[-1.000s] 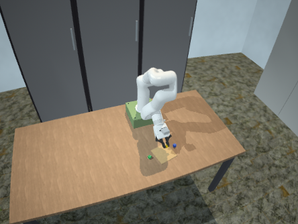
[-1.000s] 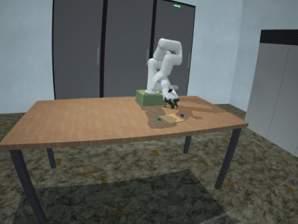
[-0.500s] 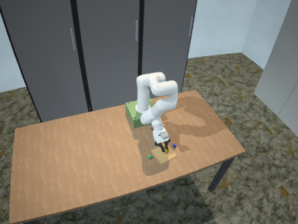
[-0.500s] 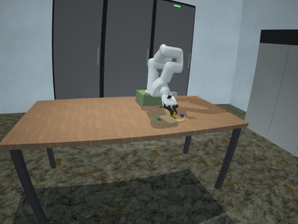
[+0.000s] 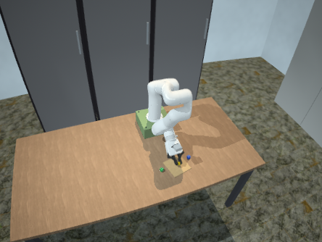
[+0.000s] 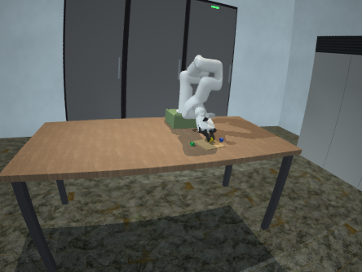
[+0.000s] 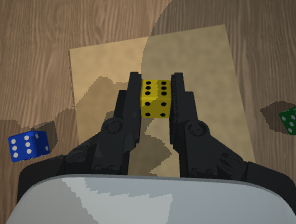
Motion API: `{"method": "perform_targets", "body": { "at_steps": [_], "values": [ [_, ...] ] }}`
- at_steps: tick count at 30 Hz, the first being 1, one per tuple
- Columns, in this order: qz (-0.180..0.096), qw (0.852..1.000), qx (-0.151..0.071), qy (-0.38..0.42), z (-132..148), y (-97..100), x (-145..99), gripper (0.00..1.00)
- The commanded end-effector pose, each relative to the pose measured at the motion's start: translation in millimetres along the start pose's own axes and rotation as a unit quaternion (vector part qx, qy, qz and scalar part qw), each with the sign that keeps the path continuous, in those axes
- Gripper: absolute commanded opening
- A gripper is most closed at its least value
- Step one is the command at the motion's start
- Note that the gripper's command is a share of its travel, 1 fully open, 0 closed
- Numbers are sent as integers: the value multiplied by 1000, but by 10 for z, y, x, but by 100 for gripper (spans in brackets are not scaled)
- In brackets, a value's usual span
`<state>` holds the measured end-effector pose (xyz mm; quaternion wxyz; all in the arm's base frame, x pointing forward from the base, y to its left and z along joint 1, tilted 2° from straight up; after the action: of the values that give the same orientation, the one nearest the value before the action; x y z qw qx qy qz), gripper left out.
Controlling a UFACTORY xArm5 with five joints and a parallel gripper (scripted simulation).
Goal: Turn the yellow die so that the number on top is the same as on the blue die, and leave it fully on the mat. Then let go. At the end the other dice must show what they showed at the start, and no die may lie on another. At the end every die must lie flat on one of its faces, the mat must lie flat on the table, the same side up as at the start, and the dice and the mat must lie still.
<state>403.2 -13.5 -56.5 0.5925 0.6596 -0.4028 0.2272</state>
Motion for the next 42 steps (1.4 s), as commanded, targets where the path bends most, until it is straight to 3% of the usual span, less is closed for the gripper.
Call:
{"method": "perform_targets", "body": {
  "at_steps": [1,42],
  "values": [
    [1,1000,0,0,-1,1,6,15],
    [1,1000,1,0,4,-31,-39,15]
  ]
}}
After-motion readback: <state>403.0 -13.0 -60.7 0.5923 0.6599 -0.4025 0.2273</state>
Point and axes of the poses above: the point where the finger pads meet when closed, its own y axis back along the fingers, its own z axis across the jaws, x = y × z, the point moved 1 cm from there along y, back along the fingers, and after that the axes turned 13 degrees about -y, right-handed, at the moved point
